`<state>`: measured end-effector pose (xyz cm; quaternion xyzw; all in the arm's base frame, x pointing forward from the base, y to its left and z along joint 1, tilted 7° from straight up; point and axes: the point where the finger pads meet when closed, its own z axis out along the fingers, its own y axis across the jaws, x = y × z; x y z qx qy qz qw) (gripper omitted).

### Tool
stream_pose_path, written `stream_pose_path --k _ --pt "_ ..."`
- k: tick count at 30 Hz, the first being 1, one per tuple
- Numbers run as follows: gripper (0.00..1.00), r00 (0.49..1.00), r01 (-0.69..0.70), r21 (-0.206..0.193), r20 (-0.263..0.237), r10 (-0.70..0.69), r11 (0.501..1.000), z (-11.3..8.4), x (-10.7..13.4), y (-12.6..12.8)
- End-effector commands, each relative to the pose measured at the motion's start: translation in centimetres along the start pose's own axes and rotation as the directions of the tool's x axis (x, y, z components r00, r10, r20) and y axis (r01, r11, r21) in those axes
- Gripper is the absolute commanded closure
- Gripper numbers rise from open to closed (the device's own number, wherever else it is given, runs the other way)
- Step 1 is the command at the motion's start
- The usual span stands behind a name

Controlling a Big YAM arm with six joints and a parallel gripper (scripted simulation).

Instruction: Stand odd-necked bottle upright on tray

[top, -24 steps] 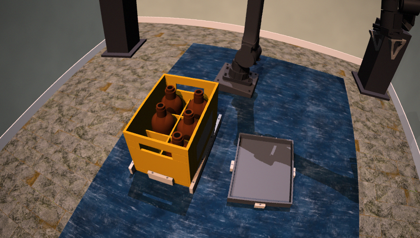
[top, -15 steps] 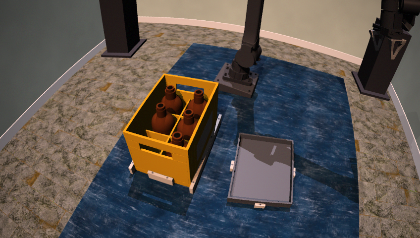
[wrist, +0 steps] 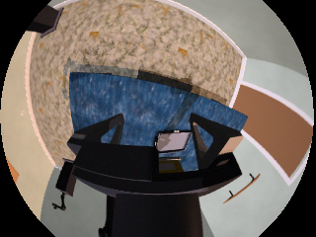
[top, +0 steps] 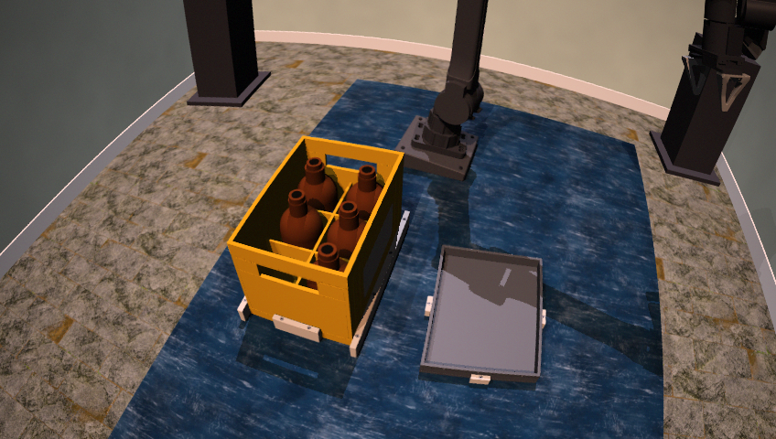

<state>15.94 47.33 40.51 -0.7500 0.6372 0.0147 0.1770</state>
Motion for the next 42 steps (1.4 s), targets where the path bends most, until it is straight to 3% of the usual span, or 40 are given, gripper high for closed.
stream_pose_path --k 1,4,7,10,11,12,13,14,15,16,17,18,19,20,21,22,23,24,25,27,28,29,30,32,33,34,35,37,38,39,40,41,42 --pt "0.00 0.996 -0.089 0.010 0.005 0.089 0.996 0.4 0.7 -1.8" --pt "0.00 0.979 -0.205 0.012 -0.022 0.205 0.979 1.7 2.2 -3.8" --pt "0.00 0.925 -0.377 0.025 -0.052 0.377 0.926 3.2 4.8 -6.7" --pt "0.00 0.924 -0.376 0.023 -0.059 0.377 0.926 3.2 4.9 -6.6" --pt "0.00 0.894 -0.449 0.046 0.005 0.449 0.893 1.0 4.7 -9.0" --pt "0.00 0.854 -0.515 0.043 -0.062 0.517 0.856 3.7 7.3 -9.0" --pt "0.00 0.805 -0.588 0.054 -0.067 0.590 0.807 4.0 8.8 -10.3" --pt "0.00 0.804 -0.587 0.053 -0.074 0.590 0.808 4.1 8.9 -10.2" --pt "0.00 0.744 -0.660 0.066 -0.083 0.663 0.749 5.0 10.3 -11.6" --pt "0.00 0.744 -0.659 0.066 -0.087 0.663 0.749 5.0 10.4 -11.5" --pt "0.00 0.673 -0.730 0.081 -0.090 0.734 0.679 5.5 12.1 -12.9" --pt "0.00 0.673 -0.730 0.081 -0.091 0.734 0.679 5.5 12.1 -12.8" --pt "0.00 0.590 -0.796 0.097 -0.093 0.802 0.597 6.0 14.1 -14.1" --pt "0.00 0.590 -0.796 0.097 -0.094 0.802 0.597 6.0 14.1 -14.1" --pt "0.00 0.496 -0.856 0.115 -0.094 0.863 0.504 6.4 16.2 -15.4" --pt "0.00 0.496 -0.856 0.115 -0.091 0.863 0.504 6.3 16.1 -15.4" --pt "0.00 0.398 -0.904 0.133 -0.092 0.913 0.407 6.8 18.4 -16.6" --pt "0.00 0.391 -0.906 0.134 -0.093 0.916 0.401 6.8 18.4 -16.5" --pt "0.00 0.296 -0.940 0.151 -0.088 0.951 0.306 7.2 20.8 -17.7" --pt "0.00 0.296 -0.940 0.151 -0.088 0.951 0.306 7.2 20.8 -17.7" --pt "0.00 0.155 -0.971 0.172 -0.078 0.985 0.166 7.6 23.3 -18.7" --pt "0.00 0.157 -0.972 0.167 -0.062 0.986 0.166 6.8 23.0 -19.2" --pt "0.00 0.045 -0.980 0.188 -0.068 0.997 0.057 7.8 25.9 -19.6" --pt "0.00 0.025 -0.980 0.197 -0.079 0.997 0.041 7.8 26.1 -19.3" --pt "0.00 -0.103 -0.974 0.207 -0.050 0.993 -0.090 8.1 28.7 -20.3" --pt "0.00 -0.103 -0.974 0.208 -0.052 0.993 -0.090 8.1 28.7 -20.3" --pt "0.00 -0.205 -0.956 0.219 -0.035 0.978 -0.193 8.3 31.5 -21.0" --pt "0.00 -0.231 -0.951 0.217 -0.023 0.973 -0.221 7.6 31.2 -21.3" --pt "0.00 -0.354 -0.910 0.233 -0.011 0.935 -0.342 8.4 34.3 -21.4" --pt "0.00 -0.360 -0.908 0.233 -0.009 0.933 -0.348 8.4 34.3 -21.4" --pt "0.00 -0.449 -0.866 0.241 0.007 0.893 -0.438 8.5 37.2 -21.7" --pt "0.00 -0.482 -0.848 0.245 0.011 0.876 -0.469 8.5 37.2 -21.6" --pt "0.00 -0.483 -0.847 0.250 0.006 0.876 -0.469 8.5 37.2 -21.5"
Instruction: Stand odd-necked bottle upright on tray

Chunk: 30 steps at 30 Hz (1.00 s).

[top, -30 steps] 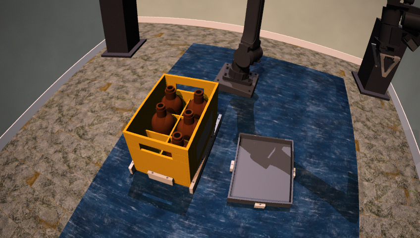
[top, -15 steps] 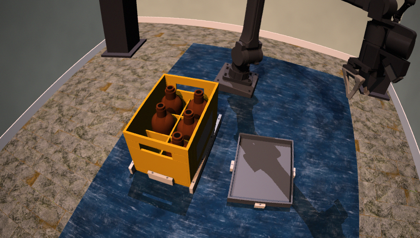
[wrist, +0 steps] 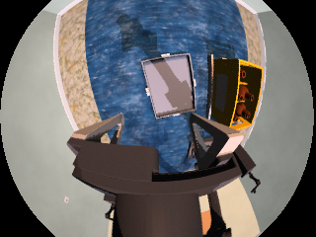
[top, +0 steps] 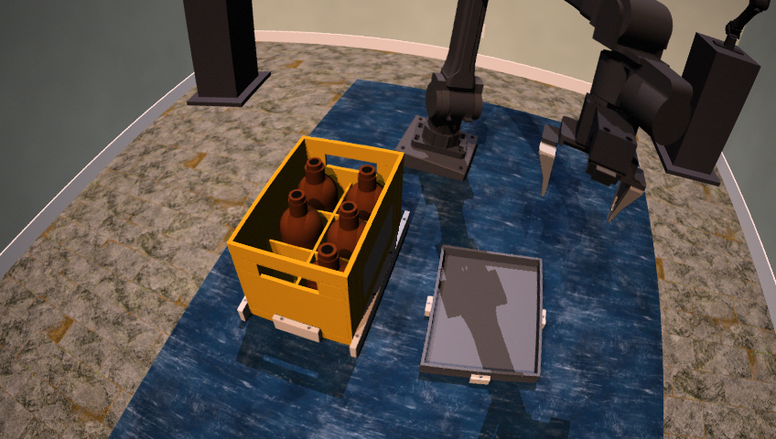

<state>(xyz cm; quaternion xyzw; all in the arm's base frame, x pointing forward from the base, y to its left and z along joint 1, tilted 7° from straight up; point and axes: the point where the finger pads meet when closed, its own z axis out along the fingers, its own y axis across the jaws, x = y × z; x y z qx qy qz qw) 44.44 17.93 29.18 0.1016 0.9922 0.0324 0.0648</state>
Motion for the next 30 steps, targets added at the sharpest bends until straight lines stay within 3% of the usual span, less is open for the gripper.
stream_pose_path --k 1,2,4,6,7,9,10,11,12,14,15,16,17,19,20,21,22,23,24,25,26,27,28,29,30 --pt "0.00 0.988 -0.151 0.004 -0.007 0.151 0.988 0.6 -0.9 -0.7" --pt "0.00 0.988 -0.151 0.004 -0.007 0.151 0.988 0.6 -0.9 -0.7" --pt "0.00 0.924 -0.383 0.008 -0.006 0.383 0.924 1.4 -3.2 -5.8" --pt "0.00 0.912 -0.410 0.014 -0.009 0.410 0.912 1.6 -3.2 -5.8" --pt "0.00 0.861 -0.508 0.025 -0.018 0.508 0.861 2.5 -4.0 -8.3" --pt "0.00 0.849 -0.528 0.016 -0.009 0.528 0.849 1.8 -4.4 -8.2" --pt "0.00 0.772 -0.634 0.038 -0.021 0.635 0.772 3.0 -4.6 -11.0" --pt "0.00 0.772 -0.635 0.028 -0.015 0.636 0.772 2.5 -4.6 -11.0" --pt "0.00 0.700 -0.713 0.043 -0.020 0.714 0.700 3.4 -5.1 -13.5" --pt "0.00 0.682 -0.729 0.051 -0.023 0.731 0.682 3.4 -4.9 -13.6" --pt "0.00 0.584 -0.809 0.058 -0.022 0.811 0.585 4.1 -5.4 -16.1" --pt "0.00 0.585 -0.809 0.054 -0.020 0.811 0.585 3.8 -5.4 -16.1" --pt "0.00 0.489 -0.870 0.067 -0.020 0.872 0.489 4.5 -5.6 -18.5" --pt "0.00 0.489 -0.870 0.067 -0.020 0.872 0.489 4.5 -5.6 -18.5" --pt "0.00 0.372 -0.925 0.077 -0.017 0.928 0.373 4.9 -5.6 -20.9" --pt "0.00 0.372 -0.925 0.077 -0.017 0.928 0.373 4.9 -5.6 -20.9" --pt "0.00 0.264 -0.961 0.085 -0.014 0.964 0.264 5.3 -5.5 -23.1" --pt "0.00 0.264 -0.961 0.085 -0.014 0.964 0.264 5.3 -5.5 -23.1" --pt "0.00 0.163 -0.982 0.092 -0.010 0.987 0.163 5.7 -5.3 -25.3" --pt "0.00 0.158 -0.983 0.092 -0.009 0.987 0.158 5.7 -5.3 -25.3" --pt "0.00 0.058 -0.993 0.098 -0.005 0.998 0.058 6.0 -5.0 -27.2" --pt "0.00 0.055 -0.994 0.099 -0.005 0.998 0.055 6.0 -5.0 -27.2" --pt "0.00 -0.042 -0.994 0.104 0.000 0.999 -0.042 6.3 -4.7 -29.1" --pt "0.00 -0.042 -0.994 0.104 0.000 0.999 -0.042 6.3 -4.7 -29.1" --pt "0.00 -0.133 -0.985 0.109 0.005 0.991 -0.133 6.5 -4.3 -30.8"
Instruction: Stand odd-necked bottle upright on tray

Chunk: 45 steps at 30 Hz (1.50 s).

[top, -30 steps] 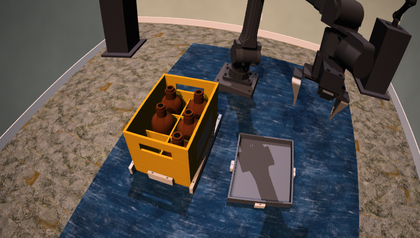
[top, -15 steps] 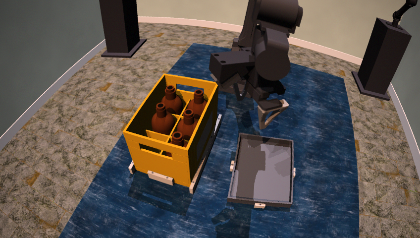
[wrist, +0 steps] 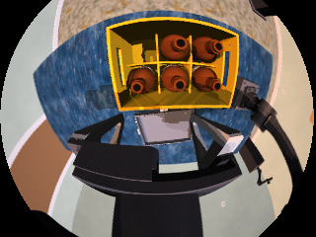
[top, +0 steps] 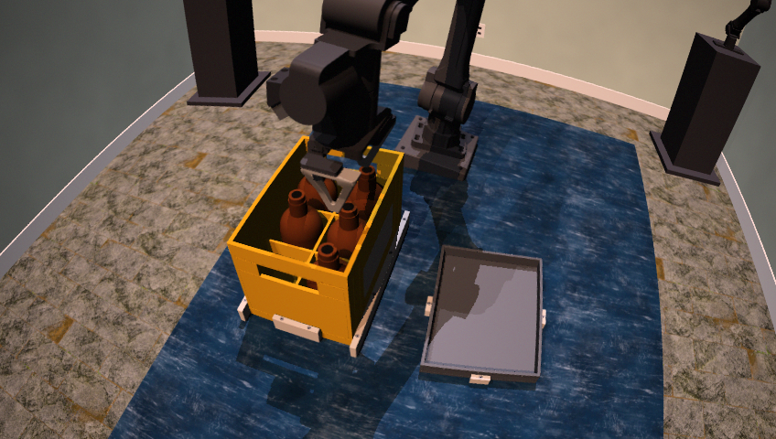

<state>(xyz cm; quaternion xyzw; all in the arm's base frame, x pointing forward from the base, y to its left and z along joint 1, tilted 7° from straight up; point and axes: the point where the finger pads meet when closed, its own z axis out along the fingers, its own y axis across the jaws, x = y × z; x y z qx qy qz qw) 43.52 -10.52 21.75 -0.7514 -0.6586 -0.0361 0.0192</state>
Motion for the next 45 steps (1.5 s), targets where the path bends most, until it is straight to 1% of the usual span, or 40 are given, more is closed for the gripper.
stream_pose_path --k 1,3,6,7,8,11,14,16,17,18,23,24,25,27,30,45 --pt "0.00 0.980 -0.200 0.000 -0.006 0.200 0.980 0.7 -2.3 0.2" --pt "0.00 0.935 -0.355 0.011 -0.014 0.355 0.935 1.2 -5.2 -0.8" --pt "0.00 0.935 -0.355 0.011 -0.014 0.355 0.935 1.2 -5.2 -0.8" --pt "0.00 0.909 -0.417 -0.009 -0.021 0.417 0.909 0.5 -6.5 -0.8" --pt "0.00 0.880 -0.475 0.013 -0.021 0.475 0.880 1.3 -7.4 -1.8" --pt "0.00 0.802 -0.596 0.026 -0.026 0.597 0.802 1.9 -9.9 -3.0" --pt "0.00 0.749 -0.662 0.038 -0.026 0.663 0.749 2.3 -11.3 -3.8" --pt "0.00 0.733 -0.680 0.002 -0.039 0.679 0.733 0.9 -12.1 -2.9" --pt "0.00 0.733 -0.679 -0.001 -0.040 0.678 0.734 0.7 -11.8 -3.0" --pt "0.00 0.742 -0.670 0.009 -0.037 0.670 0.742 0.9 -11.0 -3.1" --pt "0.00 0.740 -0.671 0.013 -0.035 0.671 0.741 0.9 -11.0 -3.2" --pt "0.00 0.734 -0.679 0.013 -0.035 0.679 0.734 0.9 -11.4 -3.4" --pt "1.00 0.725 -0.688 0.012 -0.035 0.688 0.726 0.9 -12.0 -3.6" --pt "1.00 0.724 -0.689 0.012 -0.035 0.688 0.725 0.9 -12.0 -3.6" --pt "1.00 0.735 -0.677 0.013 -0.034 0.677 0.736 0.9 -11.3 -3.4" --pt "1.00 0.737 -0.675 0.012 -0.034 0.675 0.738 0.9 -11.4 -3.4"
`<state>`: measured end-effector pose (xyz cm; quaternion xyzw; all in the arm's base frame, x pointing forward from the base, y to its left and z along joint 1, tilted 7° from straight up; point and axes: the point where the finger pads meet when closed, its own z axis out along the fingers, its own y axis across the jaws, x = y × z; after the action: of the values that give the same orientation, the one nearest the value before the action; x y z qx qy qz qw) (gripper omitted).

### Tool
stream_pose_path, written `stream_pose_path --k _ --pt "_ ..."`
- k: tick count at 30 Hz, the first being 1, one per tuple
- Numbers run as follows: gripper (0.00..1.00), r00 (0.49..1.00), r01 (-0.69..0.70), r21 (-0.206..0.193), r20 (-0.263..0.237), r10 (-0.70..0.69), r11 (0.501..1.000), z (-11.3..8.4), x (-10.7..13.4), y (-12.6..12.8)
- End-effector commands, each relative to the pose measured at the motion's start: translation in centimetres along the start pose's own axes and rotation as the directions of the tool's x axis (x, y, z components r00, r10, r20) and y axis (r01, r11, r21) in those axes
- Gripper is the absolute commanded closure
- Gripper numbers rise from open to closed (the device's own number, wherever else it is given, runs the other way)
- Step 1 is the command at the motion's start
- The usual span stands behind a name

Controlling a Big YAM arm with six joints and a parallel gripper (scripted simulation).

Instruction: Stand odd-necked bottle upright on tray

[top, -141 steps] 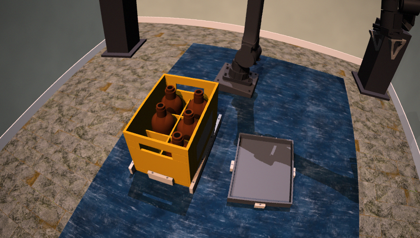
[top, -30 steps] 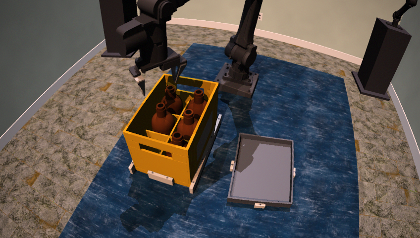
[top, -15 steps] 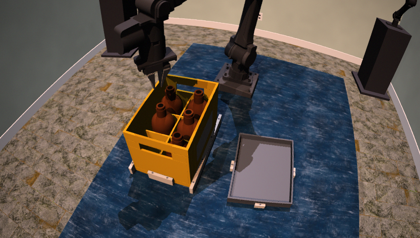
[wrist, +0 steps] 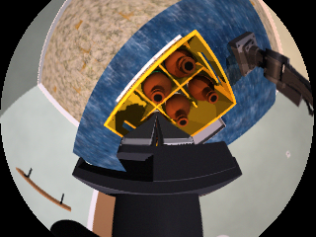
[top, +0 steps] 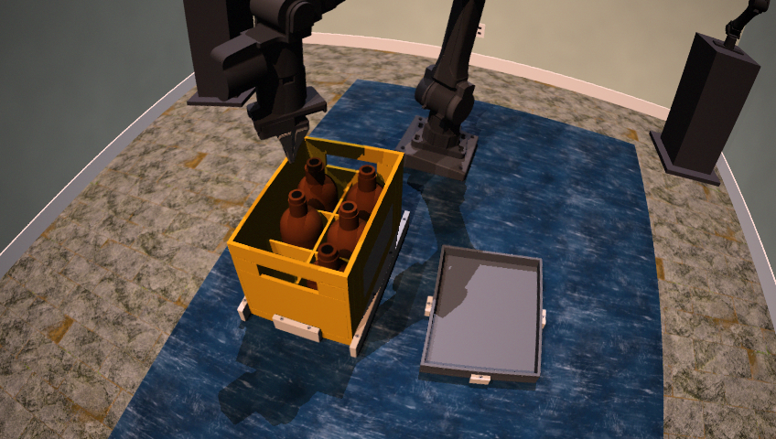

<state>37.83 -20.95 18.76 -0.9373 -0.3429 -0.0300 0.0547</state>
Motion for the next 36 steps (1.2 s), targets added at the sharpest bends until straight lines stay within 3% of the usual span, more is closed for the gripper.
stream_pose_path --k 1,14,21,26,29,31,32,33,35,36 --pt "1.00 1.000 -0.001 -0.030 -0.012 0.001 1.000 -1.12 0.60 0.72" --pt "1.00 1.000 0.001 -0.030 -0.012 -0.001 1.000 -1.12 0.60 0.72" --pt "1.00 0.986 0.169 -0.027 -0.006 -0.169 0.985 -0.84 0.66 0.50" --pt "1.00 0.913 0.408 -0.021 0.000 -0.408 0.913 -0.42 0.46 0.23" --pt "1.00 0.914 0.406 -0.021 0.000 -0.406 0.913 -0.43 0.38 0.26" --pt "1.00 0.834 0.552 -0.020 0.003 -0.552 0.834 -0.33 0.50 0.14" --pt "1.00 0.834 0.552 -0.027 0.004 -0.552 0.833 -0.65 0.61 0.34" --pt "1.00 0.782 0.624 -0.025 0.006 -0.624 0.781 -0.59 0.67 0.26" --pt "1.00 0.783 0.622 -0.025 0.005 -0.622 0.783 -0.60 0.60 0.27" --pt "1.00 0.725 0.689 -0.020 0.006 -0.689 0.724 -0.38 0.58 0.16"
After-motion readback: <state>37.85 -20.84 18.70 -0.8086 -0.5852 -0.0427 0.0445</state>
